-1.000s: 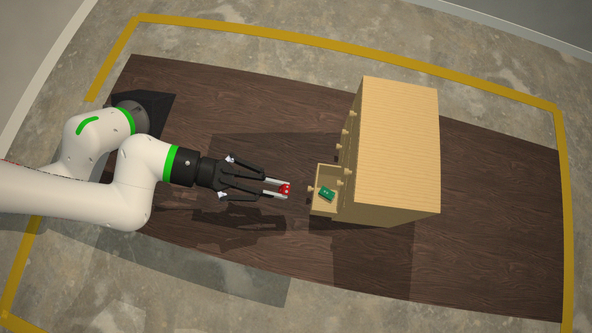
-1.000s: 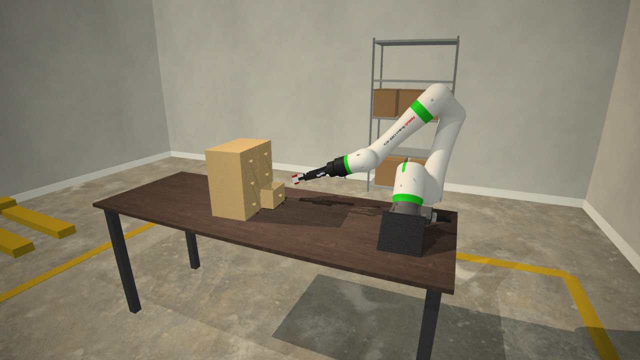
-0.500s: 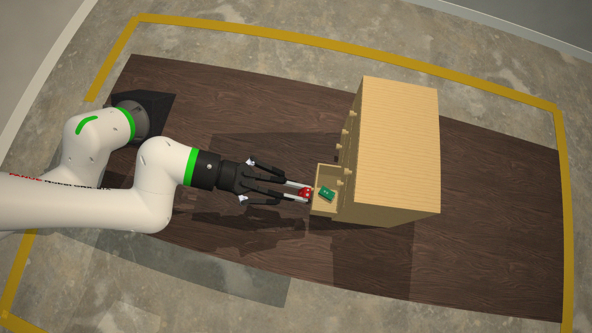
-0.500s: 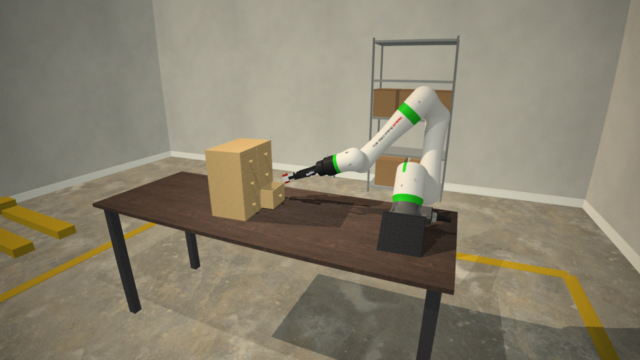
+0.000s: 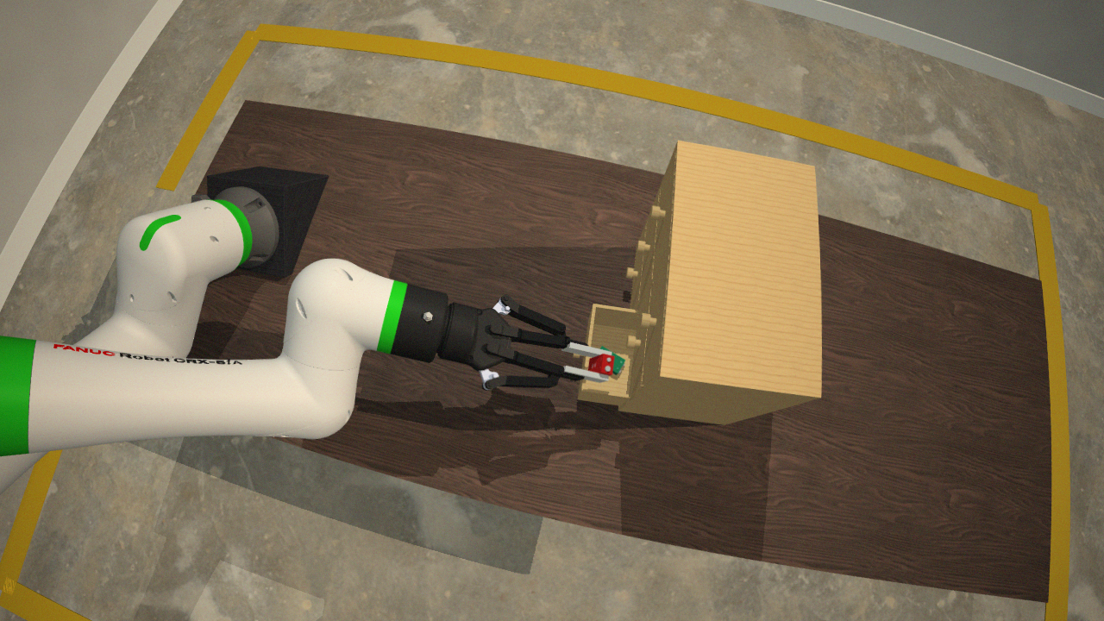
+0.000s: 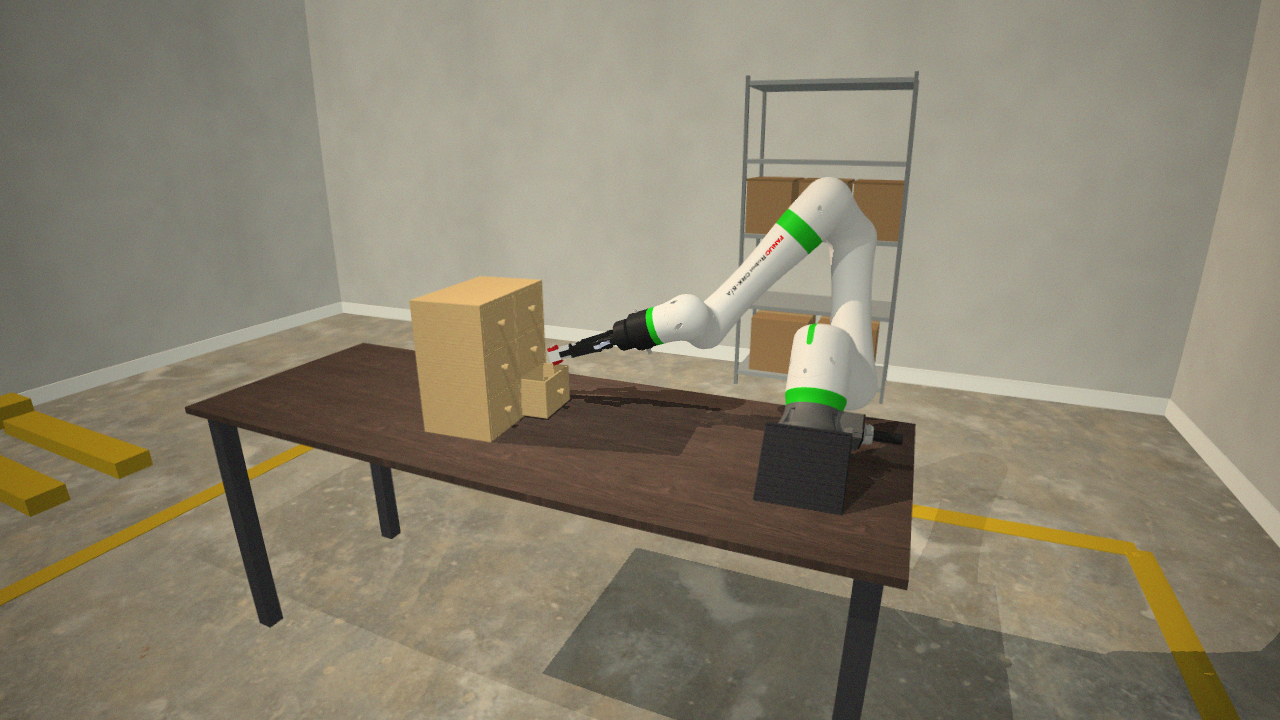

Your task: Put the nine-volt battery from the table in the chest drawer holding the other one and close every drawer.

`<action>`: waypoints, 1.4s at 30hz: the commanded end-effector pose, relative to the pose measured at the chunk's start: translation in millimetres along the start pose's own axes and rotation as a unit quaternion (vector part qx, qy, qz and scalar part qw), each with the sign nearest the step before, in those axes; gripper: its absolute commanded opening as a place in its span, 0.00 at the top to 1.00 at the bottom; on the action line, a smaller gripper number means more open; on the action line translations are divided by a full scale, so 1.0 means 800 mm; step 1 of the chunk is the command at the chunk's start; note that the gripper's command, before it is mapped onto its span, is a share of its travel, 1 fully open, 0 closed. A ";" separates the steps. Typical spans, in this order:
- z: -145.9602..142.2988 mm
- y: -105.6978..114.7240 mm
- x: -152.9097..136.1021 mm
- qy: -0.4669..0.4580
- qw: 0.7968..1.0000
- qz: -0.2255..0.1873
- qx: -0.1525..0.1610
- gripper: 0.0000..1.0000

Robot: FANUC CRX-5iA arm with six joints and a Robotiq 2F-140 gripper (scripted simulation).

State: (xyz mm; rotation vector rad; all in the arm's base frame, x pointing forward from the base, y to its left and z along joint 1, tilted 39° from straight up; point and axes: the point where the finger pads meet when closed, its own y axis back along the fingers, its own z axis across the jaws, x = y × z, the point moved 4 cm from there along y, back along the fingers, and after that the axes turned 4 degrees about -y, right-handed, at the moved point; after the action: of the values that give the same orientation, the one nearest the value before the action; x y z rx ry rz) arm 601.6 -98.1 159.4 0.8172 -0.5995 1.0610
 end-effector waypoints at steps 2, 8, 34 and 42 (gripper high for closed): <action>-0.001 -0.013 0.005 0.000 1.000 0.000 0.000 0.86; -0.001 -0.017 0.006 0.000 1.000 0.000 0.000 0.86; -0.001 -0.019 0.007 0.000 1.000 0.000 0.000 0.86; -0.001 -0.019 0.007 0.000 1.000 0.000 0.000 0.79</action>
State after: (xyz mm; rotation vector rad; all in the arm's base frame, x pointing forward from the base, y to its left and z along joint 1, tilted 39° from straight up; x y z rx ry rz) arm 617.9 -98.5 158.6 0.8176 -0.5992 1.0611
